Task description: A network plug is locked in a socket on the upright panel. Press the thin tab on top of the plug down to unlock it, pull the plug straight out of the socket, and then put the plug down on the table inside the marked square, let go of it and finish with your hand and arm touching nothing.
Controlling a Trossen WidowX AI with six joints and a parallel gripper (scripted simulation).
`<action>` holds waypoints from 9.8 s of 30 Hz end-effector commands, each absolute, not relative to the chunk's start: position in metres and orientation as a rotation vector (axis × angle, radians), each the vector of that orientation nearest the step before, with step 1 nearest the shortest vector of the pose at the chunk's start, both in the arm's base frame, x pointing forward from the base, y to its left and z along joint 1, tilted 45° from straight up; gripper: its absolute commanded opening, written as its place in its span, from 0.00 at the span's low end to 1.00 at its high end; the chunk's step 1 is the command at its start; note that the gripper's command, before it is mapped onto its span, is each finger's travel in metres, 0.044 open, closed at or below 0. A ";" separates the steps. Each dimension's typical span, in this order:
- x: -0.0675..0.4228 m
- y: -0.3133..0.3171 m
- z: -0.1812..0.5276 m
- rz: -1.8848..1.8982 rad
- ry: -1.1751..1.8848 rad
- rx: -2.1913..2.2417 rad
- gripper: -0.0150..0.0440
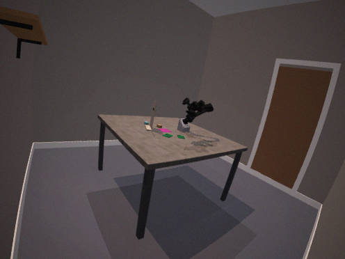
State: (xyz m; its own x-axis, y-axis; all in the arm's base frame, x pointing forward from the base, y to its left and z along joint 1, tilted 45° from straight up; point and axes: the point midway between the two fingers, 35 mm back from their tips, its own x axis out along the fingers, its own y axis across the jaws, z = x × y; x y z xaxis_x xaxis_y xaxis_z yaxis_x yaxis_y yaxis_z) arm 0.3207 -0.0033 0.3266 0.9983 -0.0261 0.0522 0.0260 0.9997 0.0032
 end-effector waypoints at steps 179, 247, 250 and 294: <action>0.342 -0.153 0.030 -0.385 0.753 -0.715 0.25; 0.319 -0.137 0.044 -0.385 0.754 -0.714 0.25; 0.318 -0.136 0.045 -0.385 0.754 -0.714 0.25; 0.299 -0.148 0.069 -0.384 0.756 -0.705 0.25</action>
State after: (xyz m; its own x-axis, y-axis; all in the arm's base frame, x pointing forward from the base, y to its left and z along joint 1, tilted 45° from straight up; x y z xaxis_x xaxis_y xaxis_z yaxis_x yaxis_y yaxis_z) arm 0.3019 -0.1423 0.0621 0.6737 -0.5526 -0.4907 0.0721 0.7100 -0.7005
